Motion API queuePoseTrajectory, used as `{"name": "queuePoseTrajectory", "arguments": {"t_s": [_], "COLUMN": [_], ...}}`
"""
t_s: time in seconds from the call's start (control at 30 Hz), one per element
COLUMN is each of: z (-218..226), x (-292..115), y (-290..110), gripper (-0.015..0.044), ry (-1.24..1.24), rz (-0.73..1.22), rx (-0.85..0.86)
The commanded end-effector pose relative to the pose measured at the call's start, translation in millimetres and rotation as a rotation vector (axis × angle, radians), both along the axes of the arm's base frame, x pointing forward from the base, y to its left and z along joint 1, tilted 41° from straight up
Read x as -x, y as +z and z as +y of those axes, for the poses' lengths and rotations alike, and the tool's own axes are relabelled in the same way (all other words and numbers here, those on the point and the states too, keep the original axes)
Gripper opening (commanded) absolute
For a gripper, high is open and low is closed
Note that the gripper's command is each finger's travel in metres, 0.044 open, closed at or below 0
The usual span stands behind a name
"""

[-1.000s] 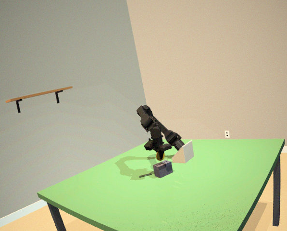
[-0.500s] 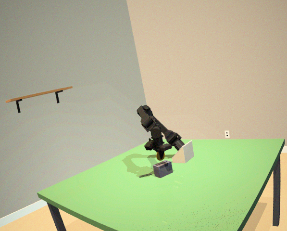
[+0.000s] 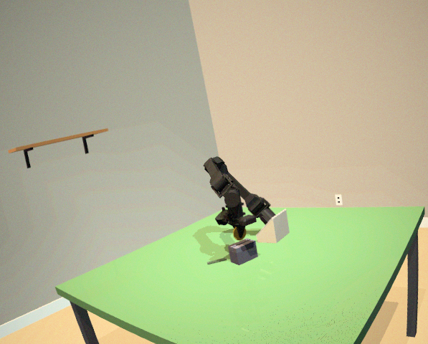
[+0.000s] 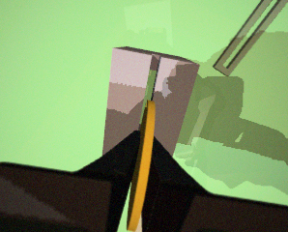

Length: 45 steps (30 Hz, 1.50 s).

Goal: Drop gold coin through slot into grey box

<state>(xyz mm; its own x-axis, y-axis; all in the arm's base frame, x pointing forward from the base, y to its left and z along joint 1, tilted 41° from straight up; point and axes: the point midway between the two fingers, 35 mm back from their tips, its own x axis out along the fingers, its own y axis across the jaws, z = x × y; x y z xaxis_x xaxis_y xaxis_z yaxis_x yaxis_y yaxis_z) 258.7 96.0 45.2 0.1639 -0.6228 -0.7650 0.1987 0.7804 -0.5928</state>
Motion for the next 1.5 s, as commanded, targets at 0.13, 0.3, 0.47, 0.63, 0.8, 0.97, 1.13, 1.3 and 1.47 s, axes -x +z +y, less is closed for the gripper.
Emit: {"name": "queuePoseTrajectory", "arguments": {"t_s": [0.13,0.3,0.47,0.63,0.8,0.97,1.13,1.3,1.47], "z": [-4.1,-5.3,-6.2,-7.4,-8.8,-7.6,-7.6,-7.6,-7.1], "x": [0.5,-0.1,-0.5,-0.8,-1.1,-1.8,-1.8,-1.8,-1.7], "y": [-2.8,-4.5,-6.1,-7.7,-9.2,-8.7,-8.7,-8.7,-8.1], "gripper": [0.0000,0.0000,0.0000,0.0000,0.0000,0.0026,0.0157,0.0161,0.0187], "ry": [0.004,0.004,0.004,0.005,0.004,0.000,0.000,0.000,0.000], "rz": [0.004,0.003,0.004,0.004,0.004,-0.001,-0.001,-0.001,-0.001], "rx": [0.007,0.007,0.007,0.007,0.007,-0.001,-0.001,-0.001,-0.001]}}
